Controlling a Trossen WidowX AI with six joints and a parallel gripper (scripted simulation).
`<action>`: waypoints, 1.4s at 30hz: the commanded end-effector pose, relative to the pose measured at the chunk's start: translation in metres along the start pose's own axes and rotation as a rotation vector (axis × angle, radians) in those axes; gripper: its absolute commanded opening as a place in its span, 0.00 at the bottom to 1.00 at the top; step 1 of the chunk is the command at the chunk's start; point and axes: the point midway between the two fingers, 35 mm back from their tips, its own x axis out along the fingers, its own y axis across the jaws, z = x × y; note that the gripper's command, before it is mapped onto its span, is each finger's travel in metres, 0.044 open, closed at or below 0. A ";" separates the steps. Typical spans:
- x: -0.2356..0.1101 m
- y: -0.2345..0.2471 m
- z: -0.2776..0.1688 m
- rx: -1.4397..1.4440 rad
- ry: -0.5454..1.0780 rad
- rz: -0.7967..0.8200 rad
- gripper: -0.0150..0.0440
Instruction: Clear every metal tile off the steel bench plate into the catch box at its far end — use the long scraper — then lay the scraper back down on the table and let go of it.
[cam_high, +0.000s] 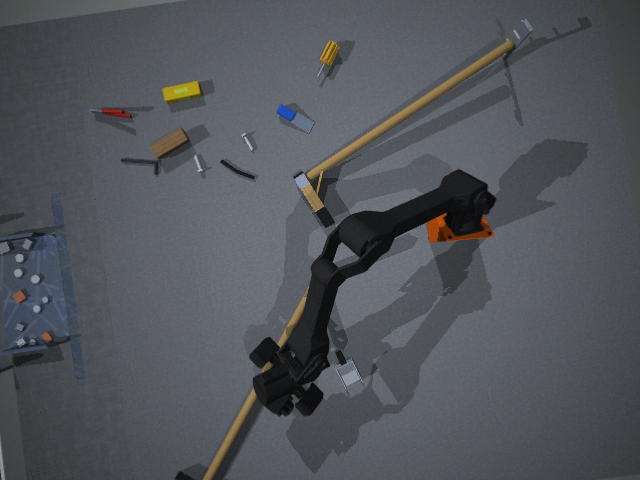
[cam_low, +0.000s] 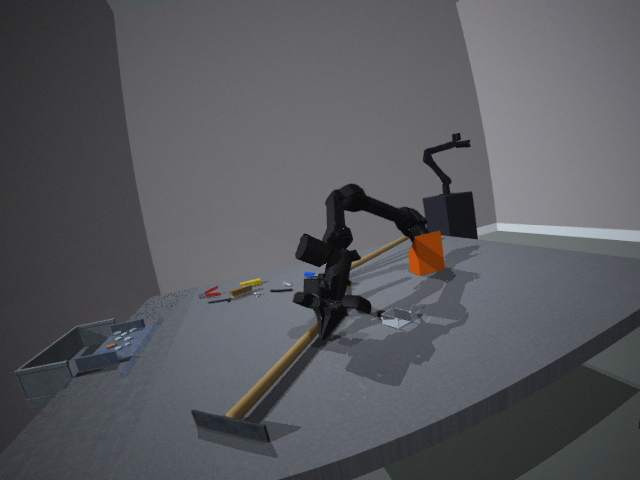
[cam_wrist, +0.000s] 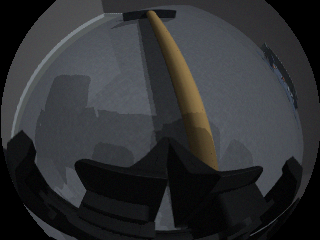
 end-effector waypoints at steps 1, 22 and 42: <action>0.001 -0.004 0.002 -0.004 -0.002 0.002 0.25; 0.004 -0.024 0.007 -0.005 -0.002 0.001 0.25; 0.008 -0.043 0.011 -0.005 -0.001 0.000 0.25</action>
